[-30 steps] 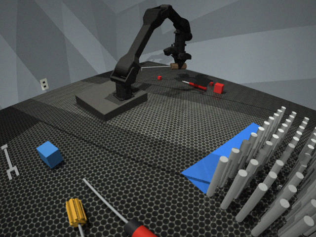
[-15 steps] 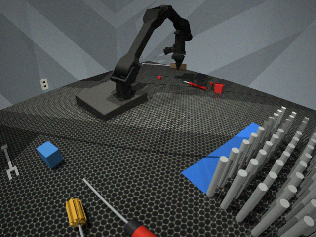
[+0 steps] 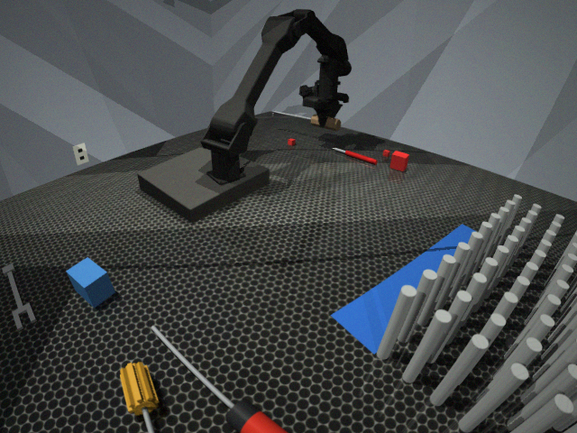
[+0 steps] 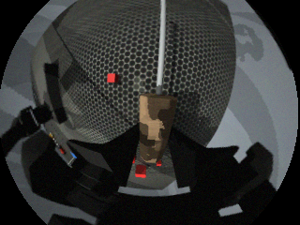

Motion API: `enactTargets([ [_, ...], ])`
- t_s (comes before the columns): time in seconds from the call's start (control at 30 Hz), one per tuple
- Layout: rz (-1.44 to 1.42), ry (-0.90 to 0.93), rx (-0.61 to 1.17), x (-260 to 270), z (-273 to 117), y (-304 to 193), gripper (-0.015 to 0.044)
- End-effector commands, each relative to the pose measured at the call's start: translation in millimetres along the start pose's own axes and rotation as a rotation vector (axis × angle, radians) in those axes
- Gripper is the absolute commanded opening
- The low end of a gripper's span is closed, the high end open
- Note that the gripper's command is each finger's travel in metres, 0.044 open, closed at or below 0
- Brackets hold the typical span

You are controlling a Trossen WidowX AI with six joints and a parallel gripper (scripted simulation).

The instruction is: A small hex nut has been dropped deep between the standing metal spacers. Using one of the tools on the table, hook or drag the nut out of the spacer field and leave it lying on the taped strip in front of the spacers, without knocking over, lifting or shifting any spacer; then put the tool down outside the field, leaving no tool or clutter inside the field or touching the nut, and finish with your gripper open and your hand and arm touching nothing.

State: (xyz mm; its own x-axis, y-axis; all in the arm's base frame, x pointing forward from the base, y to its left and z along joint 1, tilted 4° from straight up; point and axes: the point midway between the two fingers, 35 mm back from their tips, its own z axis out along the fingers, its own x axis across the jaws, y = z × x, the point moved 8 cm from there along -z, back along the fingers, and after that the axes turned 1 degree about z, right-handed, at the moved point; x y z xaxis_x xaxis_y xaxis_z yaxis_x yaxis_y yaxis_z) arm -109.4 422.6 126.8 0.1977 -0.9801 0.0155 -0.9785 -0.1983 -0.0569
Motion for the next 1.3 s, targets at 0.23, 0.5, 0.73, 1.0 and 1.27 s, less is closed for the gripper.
enactTargets([
  [0.23, 0.036, -0.002, -0.005, -0.7, 5.6, 0.3, 0.0],
  [0.5, 0.034, -0.001, -0.004, -1.4, 18.9, 0.3, 0.0],
  [0.73, 0.032, -0.001, -0.003, -1.5, 30.5, 0.3, 0.0],
  [1.0, 0.029, -0.001, -0.001, -1.2, 43.6, 0.2, 0.0],
  [1.27, 0.026, 0.0, 0.0, -0.4, 56.7, 0.2, 0.0],
])
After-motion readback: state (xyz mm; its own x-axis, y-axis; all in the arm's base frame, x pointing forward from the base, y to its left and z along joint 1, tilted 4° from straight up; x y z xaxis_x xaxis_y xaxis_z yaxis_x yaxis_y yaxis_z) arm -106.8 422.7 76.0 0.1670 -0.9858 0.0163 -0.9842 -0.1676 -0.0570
